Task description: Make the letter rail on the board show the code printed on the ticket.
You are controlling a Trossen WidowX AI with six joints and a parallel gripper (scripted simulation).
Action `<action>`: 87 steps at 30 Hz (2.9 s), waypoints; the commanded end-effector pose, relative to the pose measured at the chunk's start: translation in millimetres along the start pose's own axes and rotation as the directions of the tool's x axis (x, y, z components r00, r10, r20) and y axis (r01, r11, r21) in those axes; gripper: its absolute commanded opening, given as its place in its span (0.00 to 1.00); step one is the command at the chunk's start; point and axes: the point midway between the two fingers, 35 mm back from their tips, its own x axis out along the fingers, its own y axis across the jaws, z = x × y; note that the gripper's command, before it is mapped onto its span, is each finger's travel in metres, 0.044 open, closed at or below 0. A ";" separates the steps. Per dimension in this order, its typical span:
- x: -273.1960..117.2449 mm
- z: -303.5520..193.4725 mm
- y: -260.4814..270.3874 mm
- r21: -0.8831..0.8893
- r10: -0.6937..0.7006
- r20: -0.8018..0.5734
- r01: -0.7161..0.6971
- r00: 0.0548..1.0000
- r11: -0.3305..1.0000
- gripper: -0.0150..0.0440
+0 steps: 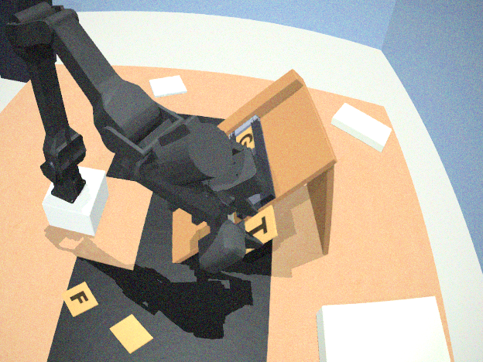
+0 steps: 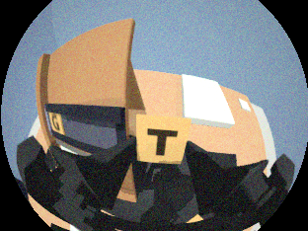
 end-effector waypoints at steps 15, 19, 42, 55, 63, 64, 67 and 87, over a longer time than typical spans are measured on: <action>-0.5 0.4 9.1 0.005 -0.004 0.001 0.004 1.000 1.000 0.25; -0.5 0.4 11.2 0.005 -0.004 0.001 0.004 1.000 1.000 0.25; -0.5 0.7 22.7 0.006 -0.003 0.001 0.003 1.000 1.000 0.25; -0.4 0.9 29.3 0.007 -0.003 0.001 0.003 1.000 1.000 0.25; -0.4 1.0 33.3 0.007 -0.002 0.001 0.002 1.000 1.000 0.25; -0.4 1.0 33.8 0.007 -0.002 0.001 0.002 1.000 1.000 0.25; -0.4 1.0 35.3 0.007 -0.002 0.001 0.002 1.000 1.000 0.25; -0.4 1.3 45.4 0.008 -0.002 0.002 0.002 1.000 1.000 0.25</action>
